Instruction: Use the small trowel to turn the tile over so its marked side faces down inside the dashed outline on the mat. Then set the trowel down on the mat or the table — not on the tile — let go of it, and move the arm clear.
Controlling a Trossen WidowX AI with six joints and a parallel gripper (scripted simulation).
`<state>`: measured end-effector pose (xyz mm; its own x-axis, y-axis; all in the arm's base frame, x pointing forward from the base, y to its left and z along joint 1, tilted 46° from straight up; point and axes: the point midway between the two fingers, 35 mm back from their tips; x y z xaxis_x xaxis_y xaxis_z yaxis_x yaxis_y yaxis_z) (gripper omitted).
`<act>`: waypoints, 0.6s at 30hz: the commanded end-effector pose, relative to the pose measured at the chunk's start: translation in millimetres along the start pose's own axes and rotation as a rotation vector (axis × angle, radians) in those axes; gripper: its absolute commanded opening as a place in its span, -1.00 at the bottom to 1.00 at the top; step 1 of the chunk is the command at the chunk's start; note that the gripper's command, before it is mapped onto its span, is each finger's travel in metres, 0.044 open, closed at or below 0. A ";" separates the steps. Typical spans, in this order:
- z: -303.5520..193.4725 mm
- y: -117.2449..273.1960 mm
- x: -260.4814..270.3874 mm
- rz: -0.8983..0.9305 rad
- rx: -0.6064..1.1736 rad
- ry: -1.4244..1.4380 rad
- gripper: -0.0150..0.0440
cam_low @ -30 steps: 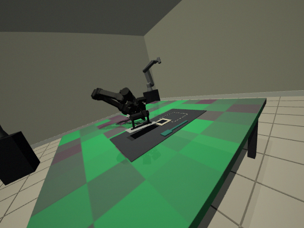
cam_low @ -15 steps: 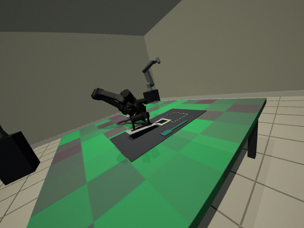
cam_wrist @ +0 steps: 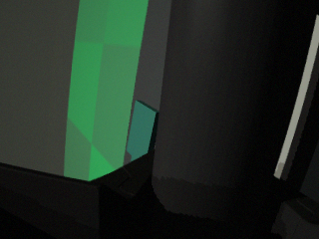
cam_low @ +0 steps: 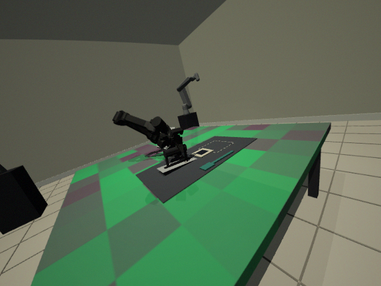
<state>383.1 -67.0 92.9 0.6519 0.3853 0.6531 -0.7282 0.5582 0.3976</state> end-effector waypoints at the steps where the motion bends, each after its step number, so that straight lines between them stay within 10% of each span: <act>1: -1.1 -1.1 -0.1 0.016 0.007 0.002 -0.49; 18: -26.4 -0.2 -3.7 0.014 0.009 0.001 -0.49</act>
<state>386.0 -55.5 78.6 0.6429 0.3907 0.6589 -0.7370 0.5500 0.3930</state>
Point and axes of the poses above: the point midway between the two fingers, 35 mm back from their tips, its own y axis back along the fingers, its own x axis across the jaws, z = x × y, and after that the axes turned 14 degrees about -y, right-handed
